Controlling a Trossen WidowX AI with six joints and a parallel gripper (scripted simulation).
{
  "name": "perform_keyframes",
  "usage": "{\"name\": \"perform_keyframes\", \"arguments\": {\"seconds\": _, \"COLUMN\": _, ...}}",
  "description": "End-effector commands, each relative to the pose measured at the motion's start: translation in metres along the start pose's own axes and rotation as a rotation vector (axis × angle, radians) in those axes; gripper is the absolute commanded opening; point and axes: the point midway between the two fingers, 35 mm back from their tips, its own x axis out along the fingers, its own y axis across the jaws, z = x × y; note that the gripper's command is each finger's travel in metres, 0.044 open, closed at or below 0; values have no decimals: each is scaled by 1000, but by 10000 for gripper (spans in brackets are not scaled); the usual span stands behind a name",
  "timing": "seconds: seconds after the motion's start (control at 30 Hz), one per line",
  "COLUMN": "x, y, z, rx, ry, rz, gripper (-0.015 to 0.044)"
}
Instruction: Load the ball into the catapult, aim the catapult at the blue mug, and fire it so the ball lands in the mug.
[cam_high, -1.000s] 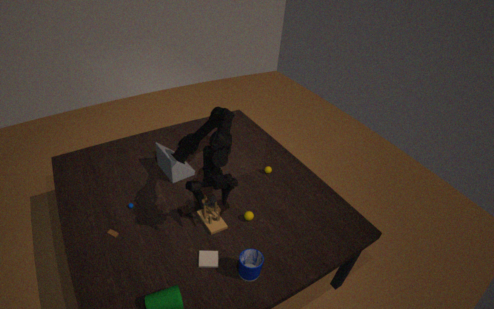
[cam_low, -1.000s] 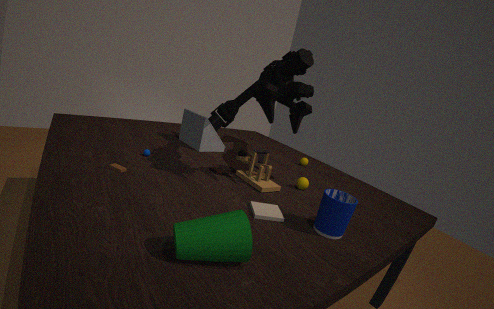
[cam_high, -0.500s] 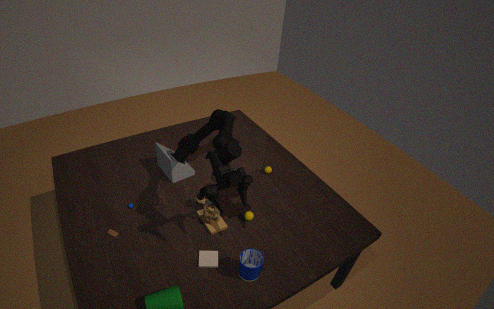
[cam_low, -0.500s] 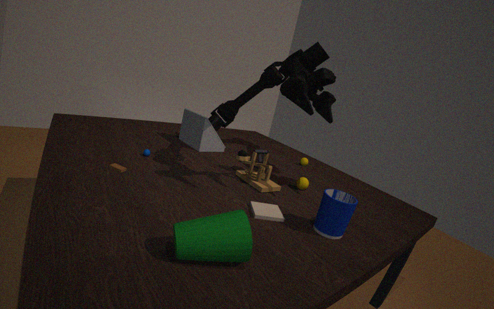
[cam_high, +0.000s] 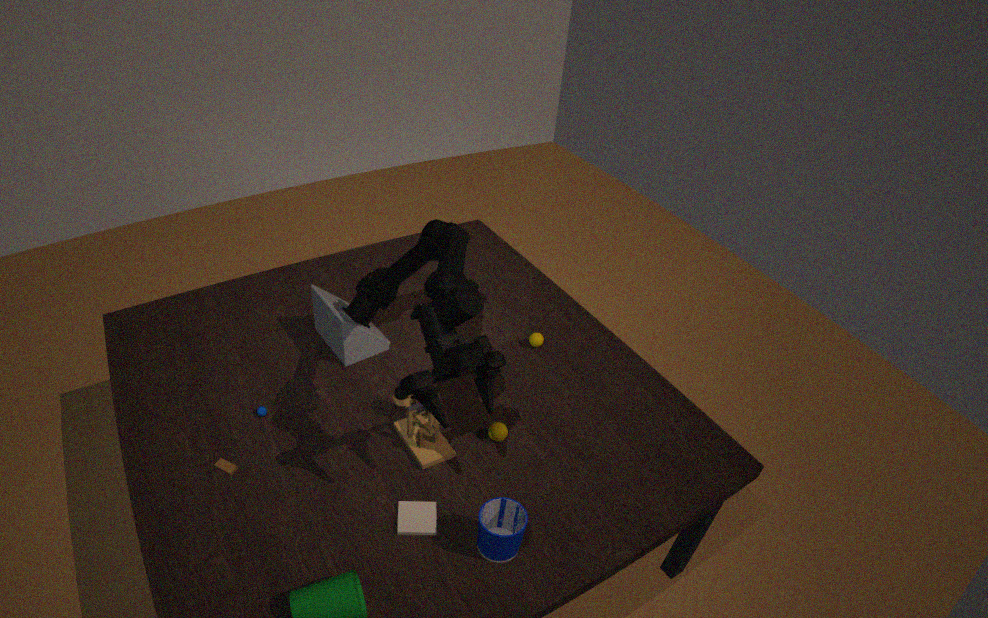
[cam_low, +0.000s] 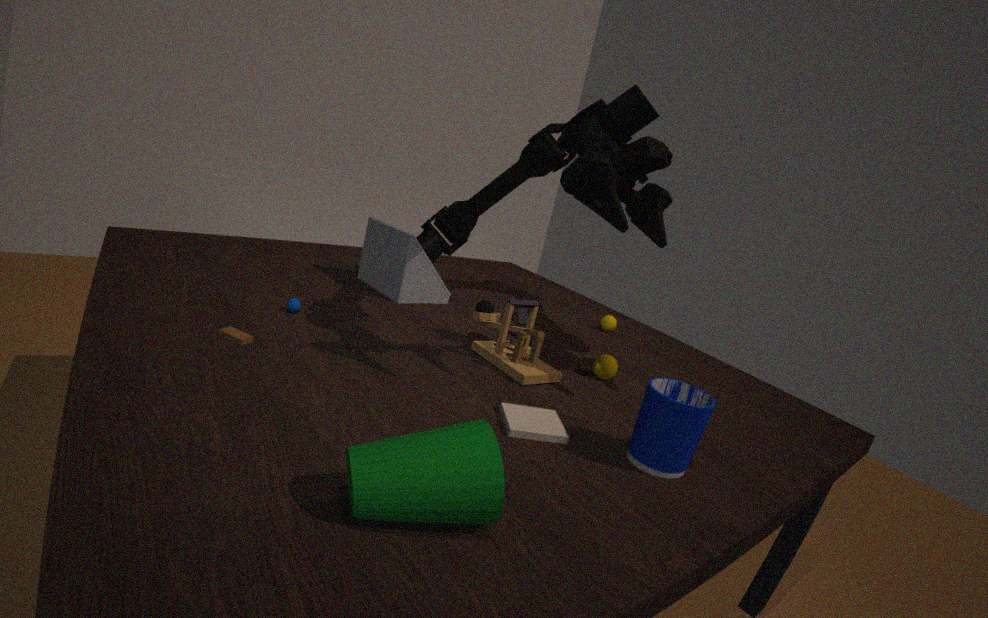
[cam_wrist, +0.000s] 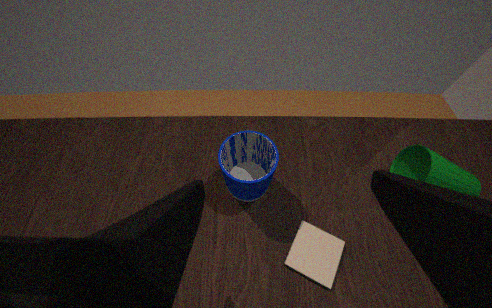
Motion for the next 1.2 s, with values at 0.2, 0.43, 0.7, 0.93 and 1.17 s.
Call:
{"name": "perform_keyframes", "arguments": {"seconds": 0.2, "x": 1, "y": 1, "z": 0, "rx": 2, "ry": 1, "rz": 7, "gripper": 230}}
{"name": "perform_keyframes", "arguments": {"seconds": 0.43, "x": 1, "y": 1, "z": 0, "rx": 2, "ry": 1, "rz": 7, "gripper": 46}}
{"name": "perform_keyframes", "arguments": {"seconds": 0.7, "x": 1, "y": 1, "z": 0, "rx": 2, "ry": 1, "rz": 7, "gripper": 0}}
{"name": "perform_keyframes", "arguments": {"seconds": 0.93, "x": 2, "y": 6, "z": -8, "rx": -49, "ry": 26, "rz": -14, "gripper": 0}}
{"name": "perform_keyframes", "arguments": {"seconds": 1.17, "x": 2, "y": 21, "z": -32, "rx": -195, "ry": 106, "rz": -66, "gripper": 0}}
